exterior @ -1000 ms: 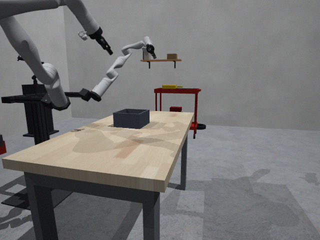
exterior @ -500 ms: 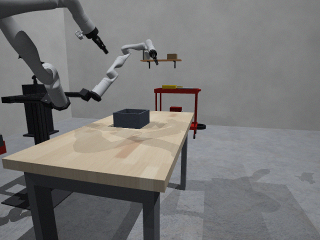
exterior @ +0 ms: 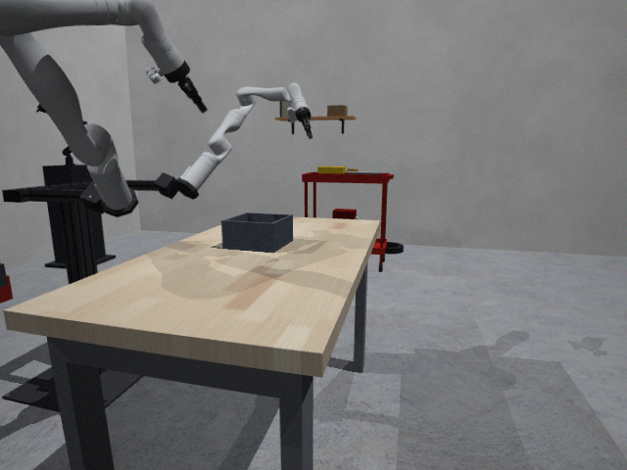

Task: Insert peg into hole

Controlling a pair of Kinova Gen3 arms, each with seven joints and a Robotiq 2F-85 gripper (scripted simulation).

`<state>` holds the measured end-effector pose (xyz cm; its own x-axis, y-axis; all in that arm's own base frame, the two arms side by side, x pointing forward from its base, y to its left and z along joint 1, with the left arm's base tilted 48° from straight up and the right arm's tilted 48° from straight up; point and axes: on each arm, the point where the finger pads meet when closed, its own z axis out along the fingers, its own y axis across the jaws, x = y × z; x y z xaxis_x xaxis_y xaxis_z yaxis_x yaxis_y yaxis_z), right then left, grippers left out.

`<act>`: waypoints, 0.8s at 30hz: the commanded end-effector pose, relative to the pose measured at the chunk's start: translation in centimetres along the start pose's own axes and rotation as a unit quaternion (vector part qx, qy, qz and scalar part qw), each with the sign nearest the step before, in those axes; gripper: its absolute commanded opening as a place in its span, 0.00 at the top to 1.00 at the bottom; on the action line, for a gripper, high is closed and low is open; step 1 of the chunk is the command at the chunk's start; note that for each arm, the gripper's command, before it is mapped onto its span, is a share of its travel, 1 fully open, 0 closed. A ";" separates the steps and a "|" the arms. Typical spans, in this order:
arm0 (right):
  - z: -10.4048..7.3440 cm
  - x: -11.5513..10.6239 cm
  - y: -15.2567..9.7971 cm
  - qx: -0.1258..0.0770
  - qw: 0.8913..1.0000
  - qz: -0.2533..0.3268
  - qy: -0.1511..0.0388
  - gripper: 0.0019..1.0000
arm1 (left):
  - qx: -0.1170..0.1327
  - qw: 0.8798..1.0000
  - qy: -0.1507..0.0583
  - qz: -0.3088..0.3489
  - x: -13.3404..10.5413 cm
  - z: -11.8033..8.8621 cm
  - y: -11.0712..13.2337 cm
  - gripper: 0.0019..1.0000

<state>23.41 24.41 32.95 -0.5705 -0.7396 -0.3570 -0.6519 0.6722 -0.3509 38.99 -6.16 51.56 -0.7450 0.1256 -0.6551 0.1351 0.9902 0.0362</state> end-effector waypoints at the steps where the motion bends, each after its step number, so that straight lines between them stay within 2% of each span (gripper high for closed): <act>1: 1.4 0.8 1.2 0.015 1.000 0.011 0.010 0.00 | -0.016 1.000 0.000 -0.018 0.0 0.1 1.9 0.00; 4: 1.6 0.9 1.4 0.017 1.000 0.013 0.012 0.00 | -0.020 1.000 0.001 -0.023 0.0 0.1 2.5 0.00; 5: 2.5 1.5 2.0 0.023 0.999 0.019 0.018 0.00 | -0.032 0.999 0.001 -0.037 0.1 0.0 3.9 0.00; 13: 4.8 3.1 3.1 0.039 0.998 0.036 0.034 0.00 | -0.064 0.995 0.003 -0.074 0.6 -0.2 7.7 0.00; 19: 4.8 3.1 3.1 0.039 0.998 0.036 0.034 0.00 | -0.090 0.991 0.005 -0.104 1.1 -0.5 10.8 0.00; 21: 4.8 3.1 3.1 0.039 0.998 0.036 0.034 0.00 | -0.090 0.991 0.005 -0.104 1.1 -0.5 10.8 0.00; 22: 4.8 3.1 3.1 0.039 0.998 0.036 0.034 0.00 | -0.102 0.988 0.005 -0.117 1.5 -0.7 12.2 0.00; 24: 4.8 3.1 3.1 0.039 0.998 0.036 0.034 0.00 | -0.108 0.986 0.005 -0.124 1.6 -0.9 12.8 0.00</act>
<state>22.06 24.34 26.58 -0.6494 -0.6874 -0.3251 -0.5685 0.7228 -0.3928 39.10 5.46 51.56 -0.7494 -0.0967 -0.6551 -0.1590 0.9866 0.0363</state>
